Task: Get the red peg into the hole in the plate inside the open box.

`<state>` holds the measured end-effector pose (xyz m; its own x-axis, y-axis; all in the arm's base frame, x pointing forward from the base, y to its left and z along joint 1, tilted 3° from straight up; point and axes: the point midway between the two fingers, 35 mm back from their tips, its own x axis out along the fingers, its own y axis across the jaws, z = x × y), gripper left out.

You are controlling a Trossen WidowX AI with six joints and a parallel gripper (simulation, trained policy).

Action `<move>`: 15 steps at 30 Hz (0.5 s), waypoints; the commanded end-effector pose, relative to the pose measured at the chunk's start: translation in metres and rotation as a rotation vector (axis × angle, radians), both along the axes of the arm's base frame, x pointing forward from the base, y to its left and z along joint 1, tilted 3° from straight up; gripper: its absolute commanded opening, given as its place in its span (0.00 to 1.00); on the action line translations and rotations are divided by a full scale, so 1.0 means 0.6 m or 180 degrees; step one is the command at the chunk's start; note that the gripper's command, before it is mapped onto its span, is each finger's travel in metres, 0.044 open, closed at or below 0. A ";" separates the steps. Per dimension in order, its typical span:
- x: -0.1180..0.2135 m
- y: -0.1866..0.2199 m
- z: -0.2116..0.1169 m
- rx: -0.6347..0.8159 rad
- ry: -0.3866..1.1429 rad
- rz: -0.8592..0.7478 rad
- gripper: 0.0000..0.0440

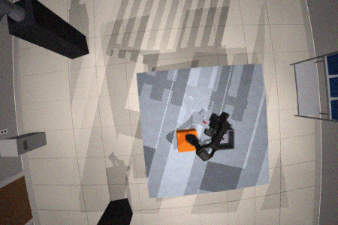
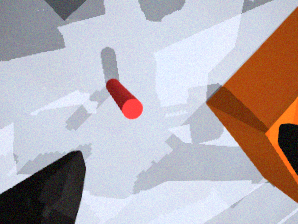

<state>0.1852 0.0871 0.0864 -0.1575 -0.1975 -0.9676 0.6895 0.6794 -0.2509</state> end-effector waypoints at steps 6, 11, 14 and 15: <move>0.001 0.001 -0.044 -0.0078 0.0120 0.0024 1.00; 0.005 0.001 -0.072 -0.0119 0.0113 0.0028 1.00; 0.006 0.001 -0.091 -0.0141 0.0094 0.0026 1.00; 0.007 0.001 -0.098 -0.0148 0.0086 0.0025 1.00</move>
<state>0.1904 0.0897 0.0370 -0.1793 -0.2296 -0.9566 0.6758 0.6779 -0.2893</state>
